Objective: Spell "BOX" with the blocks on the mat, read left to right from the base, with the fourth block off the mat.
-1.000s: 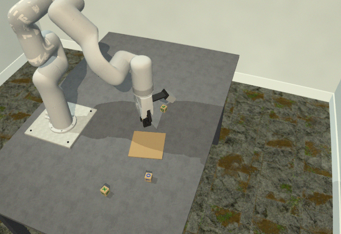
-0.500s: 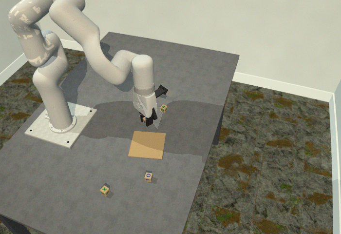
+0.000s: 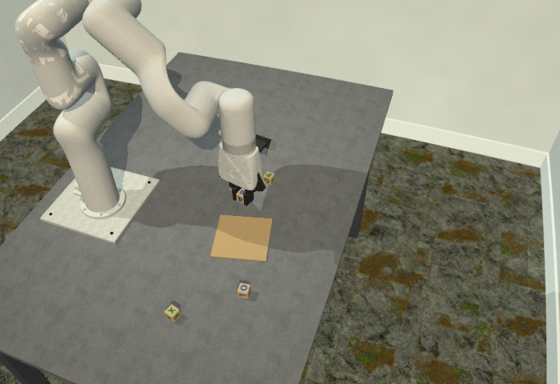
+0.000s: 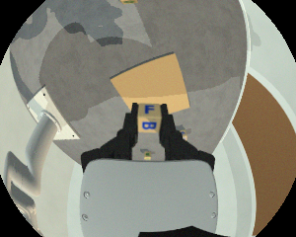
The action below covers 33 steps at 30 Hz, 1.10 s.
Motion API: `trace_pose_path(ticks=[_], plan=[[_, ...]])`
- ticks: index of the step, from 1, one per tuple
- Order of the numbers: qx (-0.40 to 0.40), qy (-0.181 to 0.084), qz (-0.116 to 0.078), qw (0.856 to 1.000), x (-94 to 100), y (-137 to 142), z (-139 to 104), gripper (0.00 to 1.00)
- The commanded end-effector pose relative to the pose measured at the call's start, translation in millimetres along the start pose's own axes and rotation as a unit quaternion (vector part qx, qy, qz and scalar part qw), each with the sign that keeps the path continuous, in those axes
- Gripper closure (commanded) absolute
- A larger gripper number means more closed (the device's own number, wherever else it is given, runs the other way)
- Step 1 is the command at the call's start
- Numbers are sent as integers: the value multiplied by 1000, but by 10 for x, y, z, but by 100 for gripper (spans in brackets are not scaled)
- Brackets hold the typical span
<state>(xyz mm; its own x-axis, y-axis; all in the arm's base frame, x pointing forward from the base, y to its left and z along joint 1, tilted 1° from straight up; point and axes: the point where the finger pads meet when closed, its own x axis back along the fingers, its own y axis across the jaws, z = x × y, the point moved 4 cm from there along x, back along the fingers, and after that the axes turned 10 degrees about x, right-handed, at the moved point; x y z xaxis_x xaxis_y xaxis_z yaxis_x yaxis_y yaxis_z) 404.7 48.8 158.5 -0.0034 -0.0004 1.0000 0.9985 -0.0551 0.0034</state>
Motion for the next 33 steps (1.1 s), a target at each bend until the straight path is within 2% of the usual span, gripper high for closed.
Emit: trace_pose_path(ticks=[1, 9, 33], plan=[[64, 0, -2, 998, 13, 20, 25, 79], [127, 0, -2, 992, 13, 29, 50, 79], [131, 0, -2, 991, -21, 30, 52, 79]])
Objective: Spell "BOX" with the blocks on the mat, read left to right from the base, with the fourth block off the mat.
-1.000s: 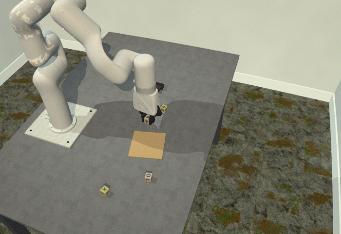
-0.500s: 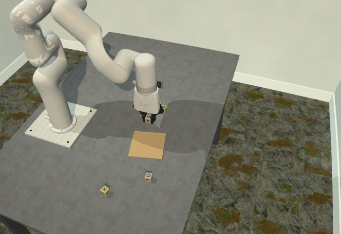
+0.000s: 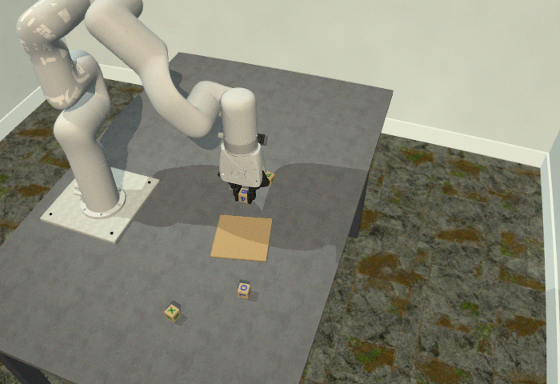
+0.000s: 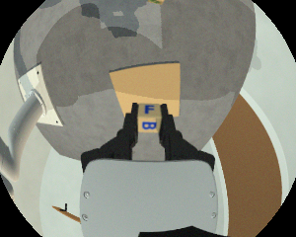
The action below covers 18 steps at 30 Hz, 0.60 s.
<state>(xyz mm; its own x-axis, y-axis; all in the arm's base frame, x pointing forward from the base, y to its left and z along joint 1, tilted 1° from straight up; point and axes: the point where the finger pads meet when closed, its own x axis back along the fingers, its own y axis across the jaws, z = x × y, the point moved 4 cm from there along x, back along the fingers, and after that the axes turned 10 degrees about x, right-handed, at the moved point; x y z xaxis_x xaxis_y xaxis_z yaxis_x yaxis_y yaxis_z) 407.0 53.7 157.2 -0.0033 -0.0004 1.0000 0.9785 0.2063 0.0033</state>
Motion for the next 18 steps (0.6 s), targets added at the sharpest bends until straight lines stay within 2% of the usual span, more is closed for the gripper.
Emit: trace_pose_path(ticks=[1, 7, 15, 18], plan=[[0, 0, -2, 1000, -26, 10, 0, 79], [0, 0, -2, 1000, -215, 9, 0, 79], [0, 0, -2, 1000, -595, 11, 1, 79], [0, 0, -2, 1000, -641, 11, 1, 79]])
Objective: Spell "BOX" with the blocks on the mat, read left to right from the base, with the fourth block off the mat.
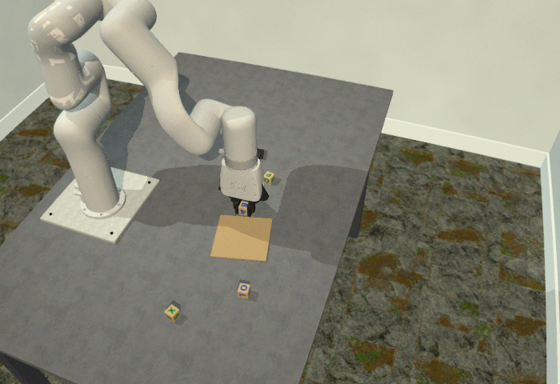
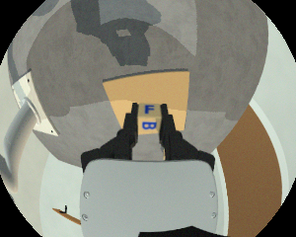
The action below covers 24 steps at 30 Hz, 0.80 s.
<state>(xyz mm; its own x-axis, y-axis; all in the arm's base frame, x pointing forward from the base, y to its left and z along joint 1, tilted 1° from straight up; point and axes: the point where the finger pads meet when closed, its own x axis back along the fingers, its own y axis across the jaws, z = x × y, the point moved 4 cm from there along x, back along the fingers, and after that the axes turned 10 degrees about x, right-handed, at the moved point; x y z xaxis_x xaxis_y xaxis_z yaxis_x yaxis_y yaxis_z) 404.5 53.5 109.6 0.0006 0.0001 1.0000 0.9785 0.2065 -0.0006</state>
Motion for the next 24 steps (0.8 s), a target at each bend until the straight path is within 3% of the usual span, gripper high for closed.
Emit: trace_pose_path(ticks=[1, 9, 24], plan=[[0, 0, -4, 1000, -209, 38, -2, 79], [0, 0, -4, 1000, -433, 40, -2, 79], [0, 0, -4, 1000, -454, 40, -2, 79]])
